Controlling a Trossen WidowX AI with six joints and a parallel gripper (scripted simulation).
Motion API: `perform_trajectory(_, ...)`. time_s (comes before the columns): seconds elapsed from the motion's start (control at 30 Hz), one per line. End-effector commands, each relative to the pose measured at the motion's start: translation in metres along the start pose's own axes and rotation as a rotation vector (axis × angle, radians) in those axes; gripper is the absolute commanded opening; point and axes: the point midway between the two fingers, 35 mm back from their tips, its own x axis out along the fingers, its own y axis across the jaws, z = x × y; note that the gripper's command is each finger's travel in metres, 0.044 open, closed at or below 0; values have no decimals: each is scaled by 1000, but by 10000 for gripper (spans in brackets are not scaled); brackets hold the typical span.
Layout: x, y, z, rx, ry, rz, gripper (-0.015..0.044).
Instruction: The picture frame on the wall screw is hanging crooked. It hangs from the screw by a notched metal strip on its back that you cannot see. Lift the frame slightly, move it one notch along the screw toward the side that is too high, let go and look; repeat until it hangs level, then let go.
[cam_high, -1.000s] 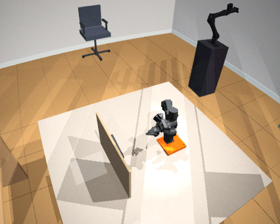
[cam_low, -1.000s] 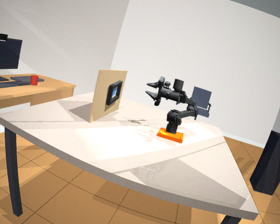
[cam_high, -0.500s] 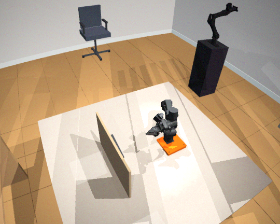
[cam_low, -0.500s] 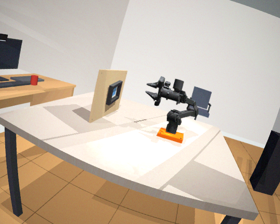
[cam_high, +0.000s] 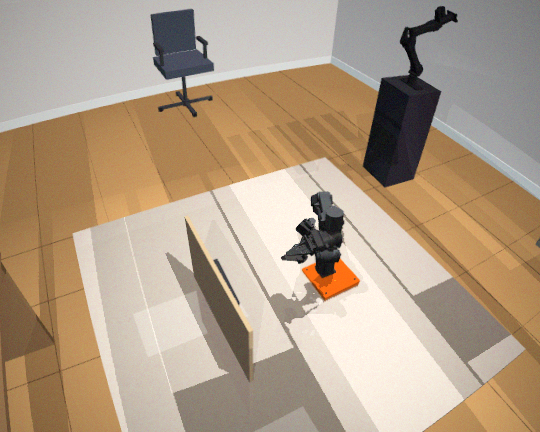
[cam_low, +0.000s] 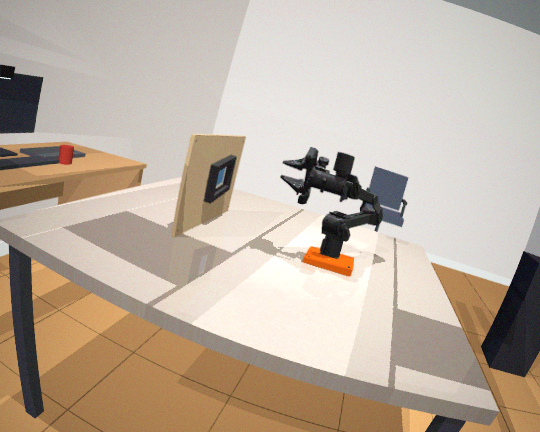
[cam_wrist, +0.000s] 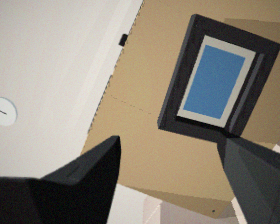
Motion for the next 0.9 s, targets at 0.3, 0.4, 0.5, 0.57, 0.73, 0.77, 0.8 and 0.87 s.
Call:
perform_trajectory(0.3, 0, 0, 1, -2, -3, -1, 260)
perform_trajectory(0.4, 0, 0, 1, -2, -3, -1, 260)
perform_trajectory(0.5, 0, 0, 1, -2, -3, -1, 260)
perform_trajectory(0.57, 0, 0, 1, -2, -3, -1, 260)
perform_trajectory(0.73, 1, 0, 0, 3, 0, 0, 260)
perform_trajectory(0.77, 3, 0, -1, 13, -1, 1, 260)
perform_trajectory(0.8, 7, 1, -3, 30, -2, 3, 260)
perform_trajectory(0.87, 17, 0, -6, 70, -5, 7, 260)
